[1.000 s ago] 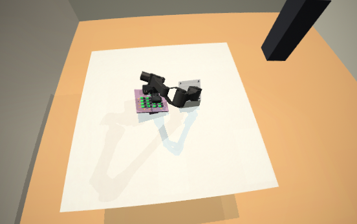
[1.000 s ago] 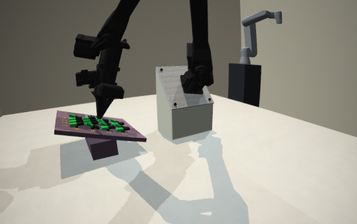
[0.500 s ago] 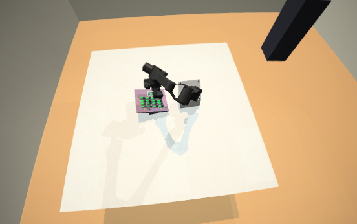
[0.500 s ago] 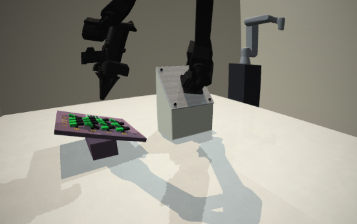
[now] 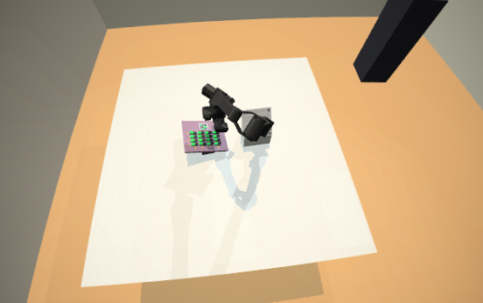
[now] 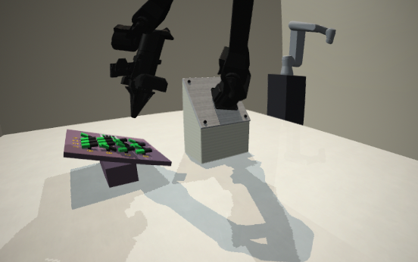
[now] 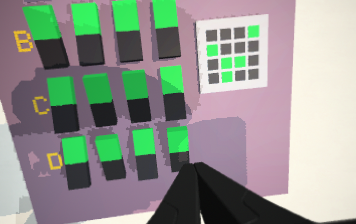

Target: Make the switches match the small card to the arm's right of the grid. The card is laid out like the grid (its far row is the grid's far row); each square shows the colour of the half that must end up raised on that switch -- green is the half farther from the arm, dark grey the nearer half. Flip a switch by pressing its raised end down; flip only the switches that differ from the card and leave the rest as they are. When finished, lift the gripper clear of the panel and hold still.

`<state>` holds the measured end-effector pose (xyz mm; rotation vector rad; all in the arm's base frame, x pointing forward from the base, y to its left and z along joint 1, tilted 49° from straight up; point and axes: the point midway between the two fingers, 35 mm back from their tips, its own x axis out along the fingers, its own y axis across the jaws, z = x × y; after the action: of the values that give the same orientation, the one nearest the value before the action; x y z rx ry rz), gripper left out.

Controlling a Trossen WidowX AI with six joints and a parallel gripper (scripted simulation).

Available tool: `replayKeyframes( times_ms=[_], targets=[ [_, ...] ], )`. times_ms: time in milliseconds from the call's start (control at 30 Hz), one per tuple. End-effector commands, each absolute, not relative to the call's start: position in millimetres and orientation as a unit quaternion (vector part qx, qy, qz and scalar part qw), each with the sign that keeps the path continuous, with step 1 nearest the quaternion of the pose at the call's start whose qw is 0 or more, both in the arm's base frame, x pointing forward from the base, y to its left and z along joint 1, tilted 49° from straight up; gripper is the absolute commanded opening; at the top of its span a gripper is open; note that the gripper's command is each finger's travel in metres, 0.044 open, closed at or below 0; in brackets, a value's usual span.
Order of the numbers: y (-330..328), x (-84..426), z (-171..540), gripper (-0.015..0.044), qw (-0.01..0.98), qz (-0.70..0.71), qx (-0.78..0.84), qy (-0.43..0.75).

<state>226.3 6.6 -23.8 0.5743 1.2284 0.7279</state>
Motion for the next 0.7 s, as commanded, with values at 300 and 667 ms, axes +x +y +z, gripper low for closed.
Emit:
replayKeyframes(
  times_ms=[300,667],
  targets=[
    [32,226,-42,0.0,0.708,0.335,0.26,0.565],
    [43,228,-50,0.0,0.708,0.335,0.26,0.564]
  ],
)
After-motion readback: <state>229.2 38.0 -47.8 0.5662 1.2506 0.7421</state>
